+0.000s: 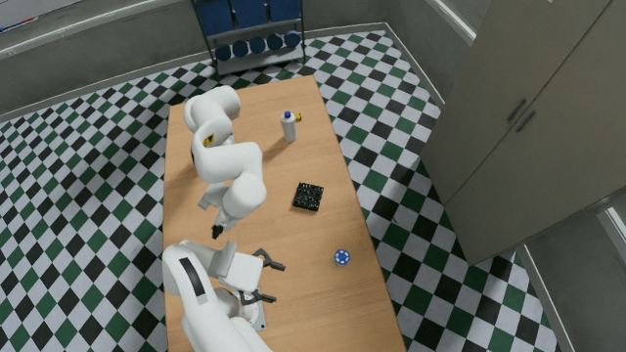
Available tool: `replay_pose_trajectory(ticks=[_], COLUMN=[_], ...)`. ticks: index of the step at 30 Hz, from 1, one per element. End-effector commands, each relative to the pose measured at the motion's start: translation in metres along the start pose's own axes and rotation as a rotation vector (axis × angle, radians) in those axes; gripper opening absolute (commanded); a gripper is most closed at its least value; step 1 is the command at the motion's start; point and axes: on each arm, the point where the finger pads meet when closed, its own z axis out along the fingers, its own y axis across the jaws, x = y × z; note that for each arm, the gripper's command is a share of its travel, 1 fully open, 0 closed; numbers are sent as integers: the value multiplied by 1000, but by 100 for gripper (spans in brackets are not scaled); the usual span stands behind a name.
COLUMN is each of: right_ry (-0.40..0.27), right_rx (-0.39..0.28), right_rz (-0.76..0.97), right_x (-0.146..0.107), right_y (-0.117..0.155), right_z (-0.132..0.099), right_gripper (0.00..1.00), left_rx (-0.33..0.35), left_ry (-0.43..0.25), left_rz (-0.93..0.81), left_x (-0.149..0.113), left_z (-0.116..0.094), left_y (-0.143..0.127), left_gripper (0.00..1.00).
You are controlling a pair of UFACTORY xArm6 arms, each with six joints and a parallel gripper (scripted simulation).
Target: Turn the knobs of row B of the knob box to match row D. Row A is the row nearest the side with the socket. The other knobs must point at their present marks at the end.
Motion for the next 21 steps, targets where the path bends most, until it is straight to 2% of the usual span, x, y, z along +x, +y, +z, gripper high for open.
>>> replay_pose_trajectory(ticks=[1, 21], right_ry=[-1, -1], right_rx=[0, 0], right_rz=[1, 1], right_x=[1, 1], right_y=[0, 0], right_z=[0, 0], right_gripper=[100, 100], left_rx=[3, 4], left_ry=[-4, -8], left_rz=[2, 7], left_x=[1, 2], left_z=[-2, -3], left_y=[0, 0], left_gripper=[100, 100])
